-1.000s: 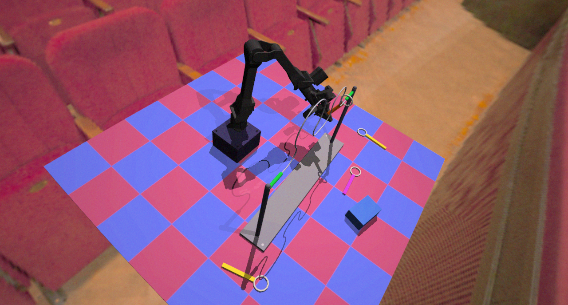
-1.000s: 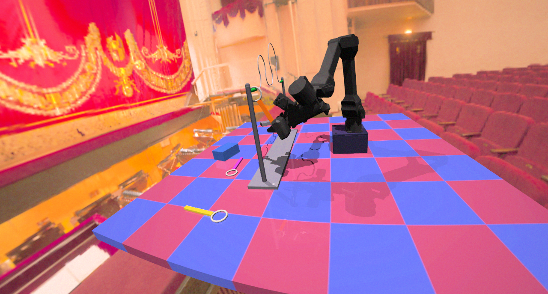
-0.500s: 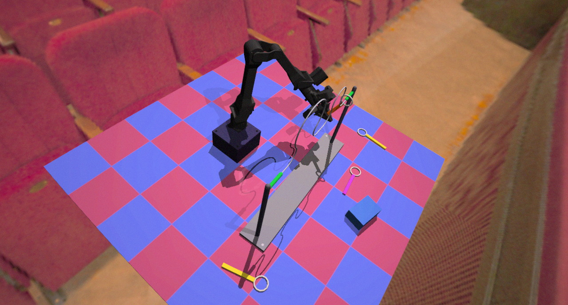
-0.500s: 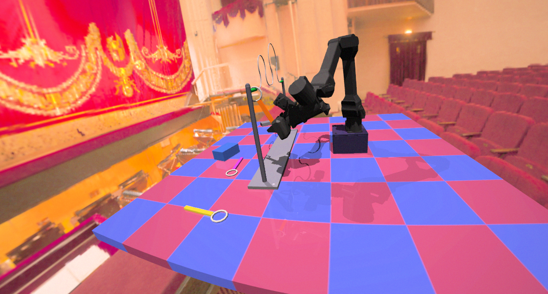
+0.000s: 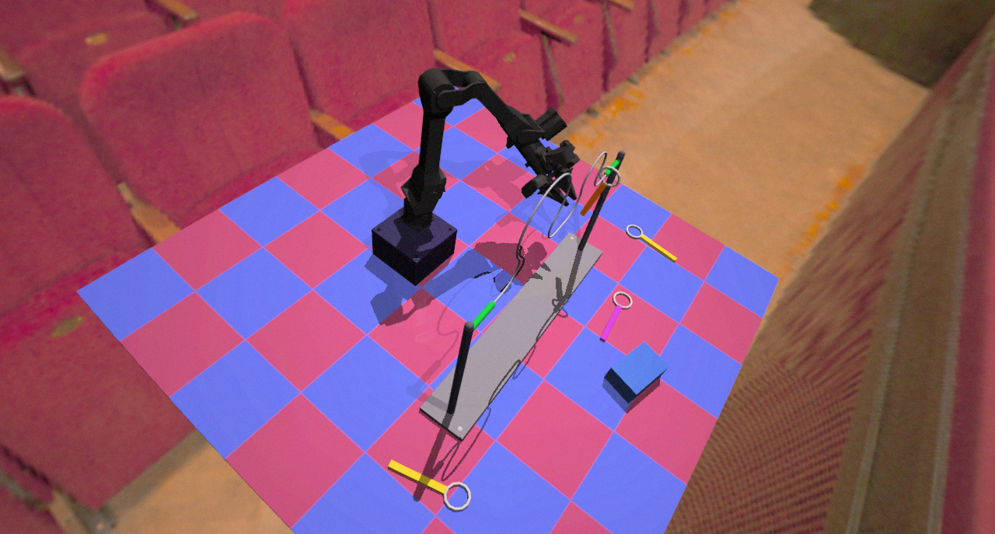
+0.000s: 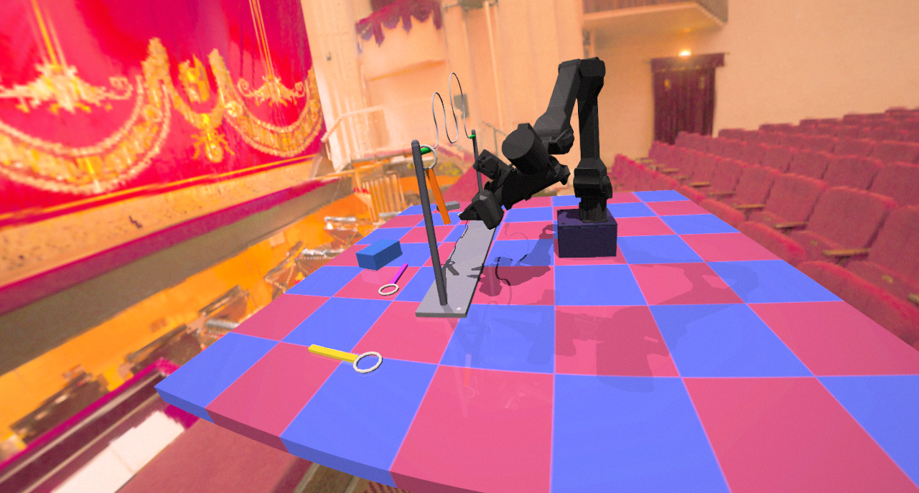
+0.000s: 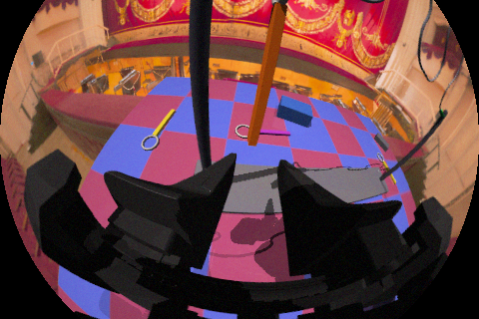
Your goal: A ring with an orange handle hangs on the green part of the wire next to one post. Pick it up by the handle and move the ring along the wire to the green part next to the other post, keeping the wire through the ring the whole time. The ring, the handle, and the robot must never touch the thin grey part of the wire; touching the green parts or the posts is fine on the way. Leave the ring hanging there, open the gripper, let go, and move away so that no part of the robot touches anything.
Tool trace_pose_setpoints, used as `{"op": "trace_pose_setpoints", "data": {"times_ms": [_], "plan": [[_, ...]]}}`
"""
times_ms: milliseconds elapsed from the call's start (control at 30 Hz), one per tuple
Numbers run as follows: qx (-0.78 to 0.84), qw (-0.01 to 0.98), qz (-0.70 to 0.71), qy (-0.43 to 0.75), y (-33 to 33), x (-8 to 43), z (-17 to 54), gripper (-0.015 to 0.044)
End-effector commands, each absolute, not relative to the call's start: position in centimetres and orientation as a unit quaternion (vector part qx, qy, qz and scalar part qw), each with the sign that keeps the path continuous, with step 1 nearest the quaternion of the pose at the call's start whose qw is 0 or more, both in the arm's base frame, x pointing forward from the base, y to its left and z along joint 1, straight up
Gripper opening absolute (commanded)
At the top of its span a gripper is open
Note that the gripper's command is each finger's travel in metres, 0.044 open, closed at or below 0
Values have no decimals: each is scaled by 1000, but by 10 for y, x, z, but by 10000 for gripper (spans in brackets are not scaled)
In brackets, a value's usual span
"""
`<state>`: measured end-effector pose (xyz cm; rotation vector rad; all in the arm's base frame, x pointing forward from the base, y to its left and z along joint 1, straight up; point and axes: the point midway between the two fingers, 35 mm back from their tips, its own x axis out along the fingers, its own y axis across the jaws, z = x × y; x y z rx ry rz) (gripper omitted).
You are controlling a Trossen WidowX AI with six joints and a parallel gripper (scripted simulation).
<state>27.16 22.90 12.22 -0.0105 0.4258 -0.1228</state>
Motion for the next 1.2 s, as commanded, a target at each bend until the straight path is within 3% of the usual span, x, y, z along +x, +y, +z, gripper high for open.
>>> {"op": "trace_pose_setpoints", "data": {"times_ms": [0, 733, 933, 1067, 1167], "plan": [[0, 977, -62, 206, 230, 258, 132, 160], [0, 977, -62, 206, 230, 257, 132, 160], [-2, 976, -59, 207, 235, 214, 151, 317], [-2, 977, -59, 207, 235, 212, 153, 423], [-2, 977, -59, 207, 235, 212, 153, 440]]}}
